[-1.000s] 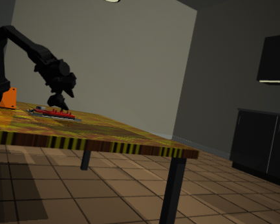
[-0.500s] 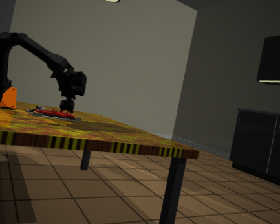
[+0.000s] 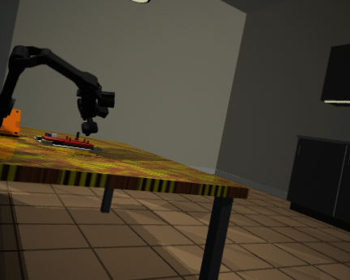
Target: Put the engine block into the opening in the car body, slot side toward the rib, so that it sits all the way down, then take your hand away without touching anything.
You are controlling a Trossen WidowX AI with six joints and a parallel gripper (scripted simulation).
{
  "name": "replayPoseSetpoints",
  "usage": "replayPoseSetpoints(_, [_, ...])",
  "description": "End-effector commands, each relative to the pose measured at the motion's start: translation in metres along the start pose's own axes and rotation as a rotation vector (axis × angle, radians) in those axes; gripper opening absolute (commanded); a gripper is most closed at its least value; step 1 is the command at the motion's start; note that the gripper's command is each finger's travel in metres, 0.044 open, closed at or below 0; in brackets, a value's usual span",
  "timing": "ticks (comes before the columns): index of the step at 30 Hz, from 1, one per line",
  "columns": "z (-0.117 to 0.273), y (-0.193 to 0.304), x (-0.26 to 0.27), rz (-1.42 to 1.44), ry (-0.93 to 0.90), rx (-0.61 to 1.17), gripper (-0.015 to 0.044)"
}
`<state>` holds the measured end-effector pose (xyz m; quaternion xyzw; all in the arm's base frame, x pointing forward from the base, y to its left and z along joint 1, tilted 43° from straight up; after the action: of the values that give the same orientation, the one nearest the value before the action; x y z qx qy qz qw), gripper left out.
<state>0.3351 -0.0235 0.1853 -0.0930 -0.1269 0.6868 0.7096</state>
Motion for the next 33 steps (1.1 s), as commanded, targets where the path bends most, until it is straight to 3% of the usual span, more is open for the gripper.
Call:
replayPoseSetpoints(1, [-0.017,0.006,0.022,0.064,0.023,0.081,0.044])
replayPoseSetpoints(20, [-0.081,0.054,0.118,0.419,0.261,0.401,0.044])
replayPoseSetpoints(33, [-0.11,0.103,0.176,0.714,0.493,0.504,0.044])
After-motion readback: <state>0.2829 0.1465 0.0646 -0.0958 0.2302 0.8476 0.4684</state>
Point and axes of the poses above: the point midway between the two fingers, 35 mm back from their tips, its own z axis back along the fingers, its own x axis across the jaws, y = z × x, the point moved 3 cm from there along z, back along the fingers, and after that the axes turned 9 degrees about -z, right-handed, at the moved point
